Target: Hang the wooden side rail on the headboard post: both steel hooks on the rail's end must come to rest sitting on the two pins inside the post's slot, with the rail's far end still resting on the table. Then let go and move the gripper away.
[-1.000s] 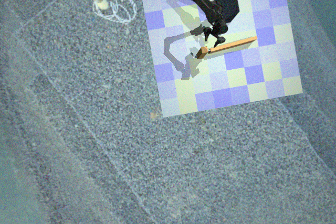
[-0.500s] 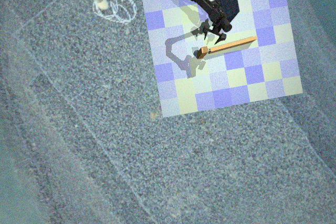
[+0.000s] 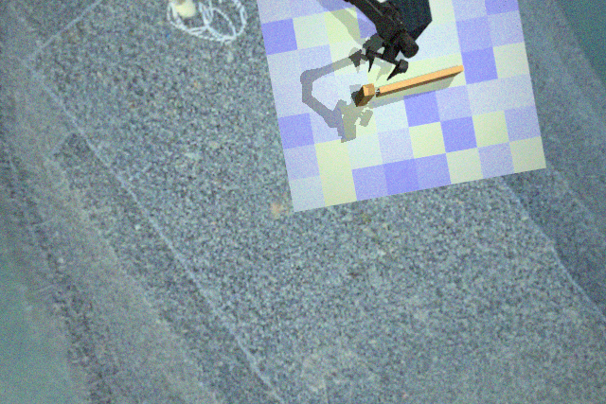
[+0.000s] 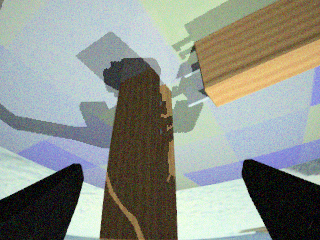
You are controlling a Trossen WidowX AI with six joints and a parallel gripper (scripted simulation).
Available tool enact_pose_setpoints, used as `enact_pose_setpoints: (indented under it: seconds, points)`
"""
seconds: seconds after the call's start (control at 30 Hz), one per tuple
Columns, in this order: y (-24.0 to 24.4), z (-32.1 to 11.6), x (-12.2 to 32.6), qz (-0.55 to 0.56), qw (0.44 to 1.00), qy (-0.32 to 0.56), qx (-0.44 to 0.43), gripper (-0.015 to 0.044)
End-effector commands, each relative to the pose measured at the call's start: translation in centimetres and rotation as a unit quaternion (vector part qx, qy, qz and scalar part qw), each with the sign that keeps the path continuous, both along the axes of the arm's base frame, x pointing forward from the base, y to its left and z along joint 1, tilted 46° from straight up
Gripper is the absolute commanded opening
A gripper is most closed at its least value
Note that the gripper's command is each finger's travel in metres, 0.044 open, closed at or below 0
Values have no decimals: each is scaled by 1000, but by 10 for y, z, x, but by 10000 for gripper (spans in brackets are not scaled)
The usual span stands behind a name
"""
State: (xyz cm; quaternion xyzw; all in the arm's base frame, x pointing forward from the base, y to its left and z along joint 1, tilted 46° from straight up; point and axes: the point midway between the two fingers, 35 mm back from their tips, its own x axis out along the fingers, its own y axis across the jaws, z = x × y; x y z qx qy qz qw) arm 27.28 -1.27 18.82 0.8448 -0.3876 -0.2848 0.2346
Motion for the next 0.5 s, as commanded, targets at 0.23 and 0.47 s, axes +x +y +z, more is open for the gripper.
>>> enact_pose_setpoints:
  seconds: [0.23,0.47]
  points:
    - [5,-6,10,-34,988,-134,70,440]
    - [14,-16,25,-95,887,-394,221,440]
